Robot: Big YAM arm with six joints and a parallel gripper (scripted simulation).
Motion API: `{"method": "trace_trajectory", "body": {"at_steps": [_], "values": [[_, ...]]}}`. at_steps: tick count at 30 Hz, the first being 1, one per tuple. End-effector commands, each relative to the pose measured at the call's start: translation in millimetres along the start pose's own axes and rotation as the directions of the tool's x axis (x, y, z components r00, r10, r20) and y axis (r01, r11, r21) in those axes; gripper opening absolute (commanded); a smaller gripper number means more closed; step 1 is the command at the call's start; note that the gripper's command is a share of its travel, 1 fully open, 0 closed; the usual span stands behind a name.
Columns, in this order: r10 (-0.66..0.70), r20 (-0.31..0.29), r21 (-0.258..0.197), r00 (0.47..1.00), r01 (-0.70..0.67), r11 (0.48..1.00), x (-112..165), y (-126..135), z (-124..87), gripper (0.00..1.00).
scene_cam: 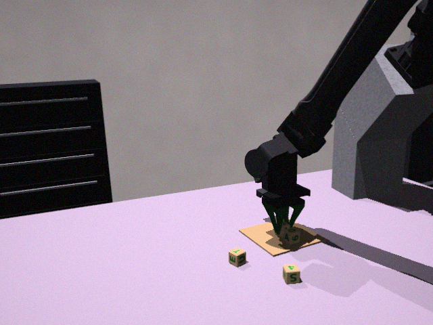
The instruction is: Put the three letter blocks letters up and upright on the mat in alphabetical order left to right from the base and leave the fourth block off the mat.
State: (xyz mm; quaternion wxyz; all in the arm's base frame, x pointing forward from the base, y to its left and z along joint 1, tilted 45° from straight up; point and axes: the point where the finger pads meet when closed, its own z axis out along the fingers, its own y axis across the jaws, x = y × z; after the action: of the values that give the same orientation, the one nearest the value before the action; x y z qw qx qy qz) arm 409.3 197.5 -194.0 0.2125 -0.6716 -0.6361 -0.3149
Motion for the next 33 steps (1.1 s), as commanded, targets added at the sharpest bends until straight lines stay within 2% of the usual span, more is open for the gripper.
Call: {"method": "trace_trajectory", "body": {"at_steps": [1, 15, 23, 33], "values": [[0.006, 0.003, 0.005, 1.0, -0.006, 1.0, -2.9, -5.5, 4.5, 0.21], [0.005, 0.003, 0.004, 1.0, -0.005, 1.0, -3.5, -4.9, 4.1, 0.21], [0.005, 0.003, -0.02, 1.0, -0.005, 1.0, -14.0, 4.8, -2.9, 0.21], [0.009, 0.004, -0.015, 1.0, -0.009, 1.0, -15.3, 1.4, -2.6, 0.21]]}}
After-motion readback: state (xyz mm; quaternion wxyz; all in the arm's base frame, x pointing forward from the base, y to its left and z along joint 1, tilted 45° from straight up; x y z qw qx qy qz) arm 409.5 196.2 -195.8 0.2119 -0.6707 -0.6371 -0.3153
